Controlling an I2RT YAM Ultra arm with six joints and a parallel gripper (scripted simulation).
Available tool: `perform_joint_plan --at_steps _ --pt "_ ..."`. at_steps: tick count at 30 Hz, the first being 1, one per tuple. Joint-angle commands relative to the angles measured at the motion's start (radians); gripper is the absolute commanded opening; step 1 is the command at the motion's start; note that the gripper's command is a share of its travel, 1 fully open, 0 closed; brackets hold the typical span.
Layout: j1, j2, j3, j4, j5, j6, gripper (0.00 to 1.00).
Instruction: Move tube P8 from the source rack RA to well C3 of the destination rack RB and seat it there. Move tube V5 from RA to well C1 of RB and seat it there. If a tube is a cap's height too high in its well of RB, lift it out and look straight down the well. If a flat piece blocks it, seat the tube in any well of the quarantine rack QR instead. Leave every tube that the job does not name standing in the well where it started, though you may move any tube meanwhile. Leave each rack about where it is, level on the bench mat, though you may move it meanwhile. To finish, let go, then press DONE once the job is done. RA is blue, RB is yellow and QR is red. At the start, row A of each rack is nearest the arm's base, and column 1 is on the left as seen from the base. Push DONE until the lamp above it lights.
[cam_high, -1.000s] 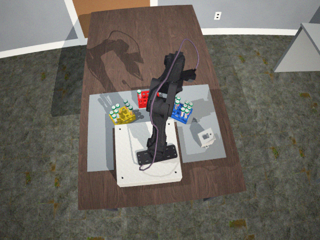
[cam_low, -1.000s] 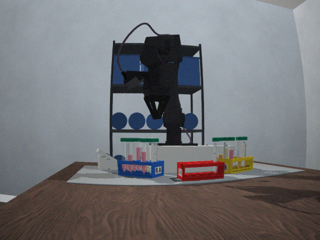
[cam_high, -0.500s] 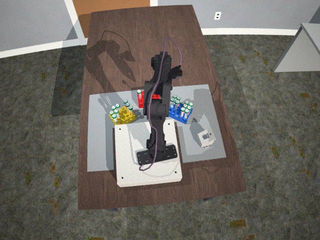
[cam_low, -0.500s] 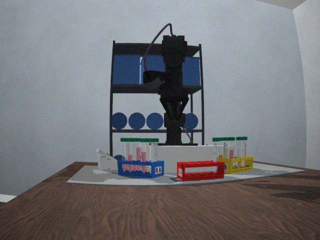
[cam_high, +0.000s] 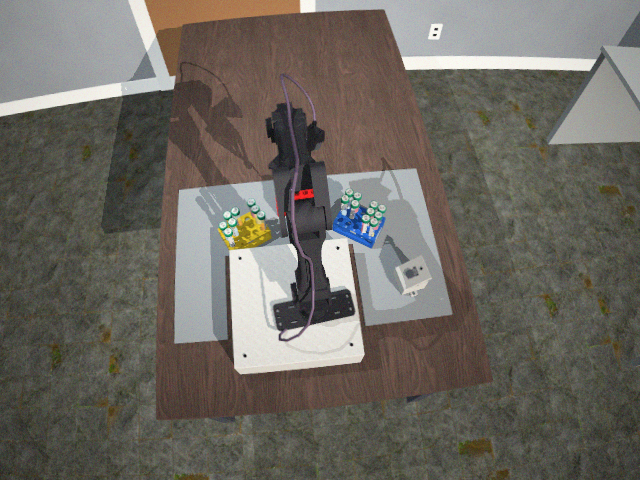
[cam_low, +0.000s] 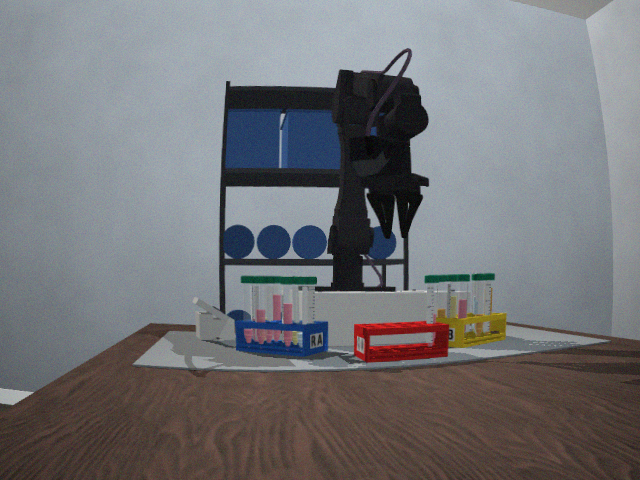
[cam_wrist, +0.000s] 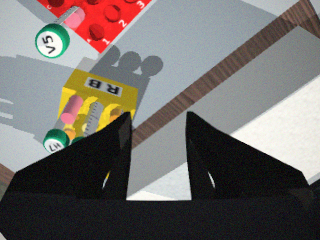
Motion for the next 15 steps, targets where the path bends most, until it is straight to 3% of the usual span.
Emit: perform_joint_plan --at_steps 1,15 --pt "0.019 0.048 0.072 -0.012 0.001 0.023 0.3" --pt "0.127 0.281 0.386 -0.083 -0.003 0.129 0.3"
